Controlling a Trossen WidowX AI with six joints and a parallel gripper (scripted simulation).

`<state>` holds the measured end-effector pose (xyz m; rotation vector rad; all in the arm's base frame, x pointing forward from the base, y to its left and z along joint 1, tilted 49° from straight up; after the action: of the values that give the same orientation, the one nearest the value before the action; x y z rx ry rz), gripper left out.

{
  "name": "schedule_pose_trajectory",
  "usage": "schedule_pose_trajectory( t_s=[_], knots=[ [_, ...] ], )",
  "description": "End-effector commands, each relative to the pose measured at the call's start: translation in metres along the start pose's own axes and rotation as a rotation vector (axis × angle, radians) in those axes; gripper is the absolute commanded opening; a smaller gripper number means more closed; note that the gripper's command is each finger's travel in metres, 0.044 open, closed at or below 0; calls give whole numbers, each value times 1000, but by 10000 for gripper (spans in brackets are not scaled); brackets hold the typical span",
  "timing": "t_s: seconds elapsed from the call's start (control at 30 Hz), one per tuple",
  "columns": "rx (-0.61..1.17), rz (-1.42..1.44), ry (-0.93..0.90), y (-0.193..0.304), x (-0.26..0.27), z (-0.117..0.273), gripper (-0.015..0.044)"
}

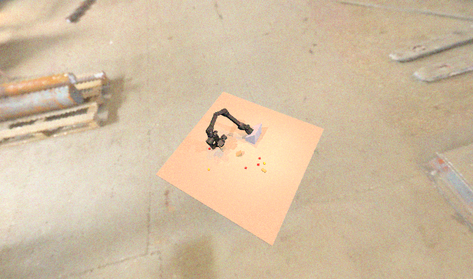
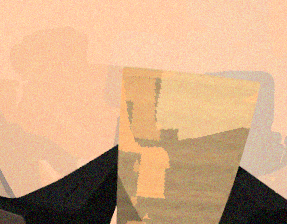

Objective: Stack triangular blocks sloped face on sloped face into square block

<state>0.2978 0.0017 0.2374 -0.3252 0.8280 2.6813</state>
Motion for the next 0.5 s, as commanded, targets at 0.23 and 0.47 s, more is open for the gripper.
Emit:
schedule_pose_trajectory(
  t_s=[0.23,0.47],
  knots=[
    [74,373,37,-7,2,3,0],
    [126,611,48,-11,4,5,0]
  ],
)
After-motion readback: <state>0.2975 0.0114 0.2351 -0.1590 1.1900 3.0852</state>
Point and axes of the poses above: the point midway between the two fingers, 35 mm back from their tips, its own z axis back along the fingers, its own x axis across the jaws, y = z × x, the point moved 7 cm from there along z, back along the fingers, and after that the axes turned 8 degrees about -z, right-handed, at the moved point
